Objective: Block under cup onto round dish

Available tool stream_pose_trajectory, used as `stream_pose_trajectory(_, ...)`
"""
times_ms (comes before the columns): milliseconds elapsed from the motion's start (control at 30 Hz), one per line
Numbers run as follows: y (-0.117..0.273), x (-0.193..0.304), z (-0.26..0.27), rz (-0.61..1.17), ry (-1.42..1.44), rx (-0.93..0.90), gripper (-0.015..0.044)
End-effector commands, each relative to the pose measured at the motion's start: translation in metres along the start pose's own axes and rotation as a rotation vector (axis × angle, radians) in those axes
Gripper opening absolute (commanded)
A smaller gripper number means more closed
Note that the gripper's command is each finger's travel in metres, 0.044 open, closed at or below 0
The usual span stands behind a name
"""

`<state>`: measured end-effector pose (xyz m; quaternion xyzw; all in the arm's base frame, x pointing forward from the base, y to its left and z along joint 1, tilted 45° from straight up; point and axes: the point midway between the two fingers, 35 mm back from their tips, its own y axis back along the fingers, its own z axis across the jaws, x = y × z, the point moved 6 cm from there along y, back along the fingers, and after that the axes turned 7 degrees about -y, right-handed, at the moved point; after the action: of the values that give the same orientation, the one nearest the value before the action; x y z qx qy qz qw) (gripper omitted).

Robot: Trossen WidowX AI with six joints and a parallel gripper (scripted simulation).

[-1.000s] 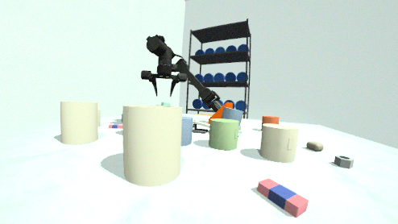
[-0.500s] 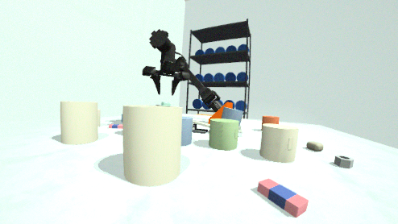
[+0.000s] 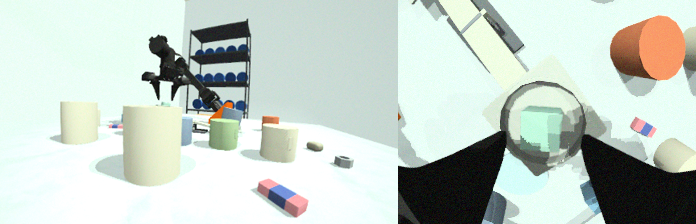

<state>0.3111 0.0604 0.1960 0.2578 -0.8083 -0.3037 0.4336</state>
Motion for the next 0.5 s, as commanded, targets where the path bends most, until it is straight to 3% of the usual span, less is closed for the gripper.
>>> stream_pose_trajectory(0,-0.009,0.0,0.001,0.006,0.007,0.001,0.026)
stream_pose_trajectory(467,-0.029,0.001,0.001,0.007,0.007,0.002,0.026)
